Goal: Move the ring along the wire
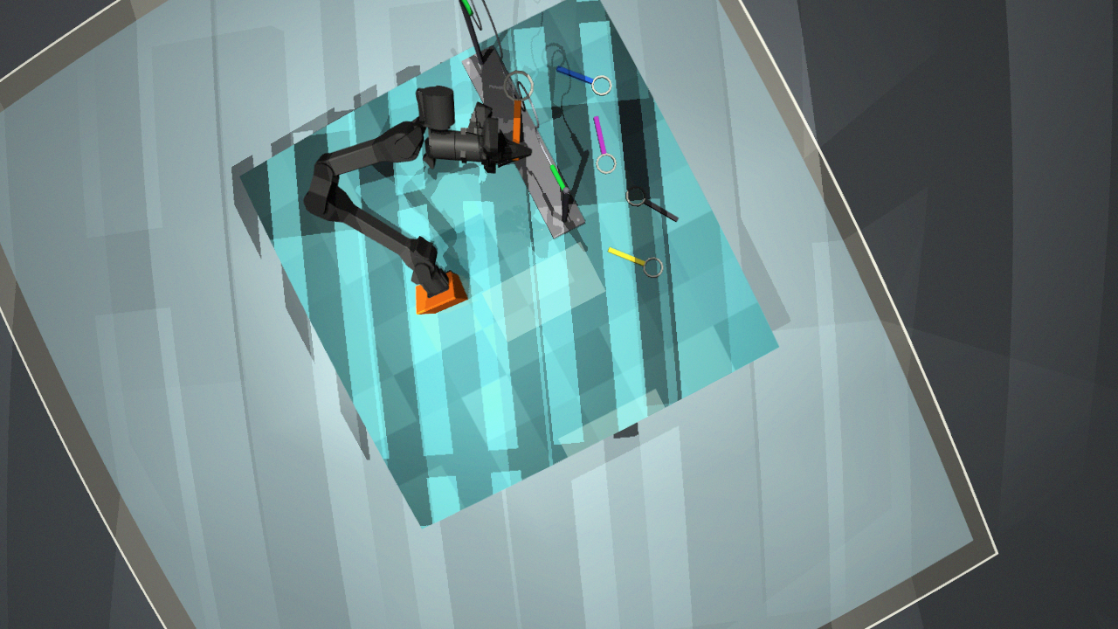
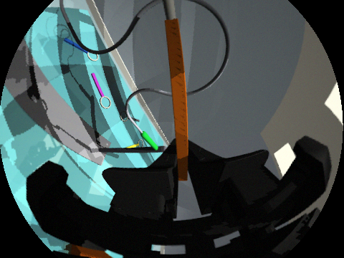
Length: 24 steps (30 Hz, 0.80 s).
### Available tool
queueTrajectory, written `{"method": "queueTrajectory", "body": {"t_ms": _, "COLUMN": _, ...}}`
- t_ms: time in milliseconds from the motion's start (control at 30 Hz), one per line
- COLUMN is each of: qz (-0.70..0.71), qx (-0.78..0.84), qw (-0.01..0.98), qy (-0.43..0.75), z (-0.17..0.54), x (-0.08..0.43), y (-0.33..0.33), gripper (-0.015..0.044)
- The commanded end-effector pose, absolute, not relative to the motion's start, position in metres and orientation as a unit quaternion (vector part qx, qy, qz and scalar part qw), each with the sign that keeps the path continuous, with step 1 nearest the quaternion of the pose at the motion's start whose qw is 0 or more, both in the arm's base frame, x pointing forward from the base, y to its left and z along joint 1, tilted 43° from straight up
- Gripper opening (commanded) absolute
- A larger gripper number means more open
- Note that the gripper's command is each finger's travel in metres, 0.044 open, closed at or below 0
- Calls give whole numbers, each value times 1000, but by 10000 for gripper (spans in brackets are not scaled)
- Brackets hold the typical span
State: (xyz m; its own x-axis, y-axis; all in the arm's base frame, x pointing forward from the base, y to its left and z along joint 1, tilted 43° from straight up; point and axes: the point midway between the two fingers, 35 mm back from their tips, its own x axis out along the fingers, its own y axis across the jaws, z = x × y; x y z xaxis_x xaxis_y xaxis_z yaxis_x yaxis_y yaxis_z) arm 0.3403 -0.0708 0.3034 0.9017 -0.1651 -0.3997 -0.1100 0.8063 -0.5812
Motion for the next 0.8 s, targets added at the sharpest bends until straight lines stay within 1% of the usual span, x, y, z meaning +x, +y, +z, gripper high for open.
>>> {"method": "queueTrajectory", "body": {"t_ms": 0, "qz": -4, "qx": -272, "qw": 937, "qy": 220, "z": 303, "x": 340, "y": -67, "gripper": -150}}
{"method": "queueTrajectory", "body": {"t_ms": 767, "qz": 69, "qx": -37, "qw": 972, "qy": 220, "z": 291, "x": 340, "y": -36, "gripper": -150}}
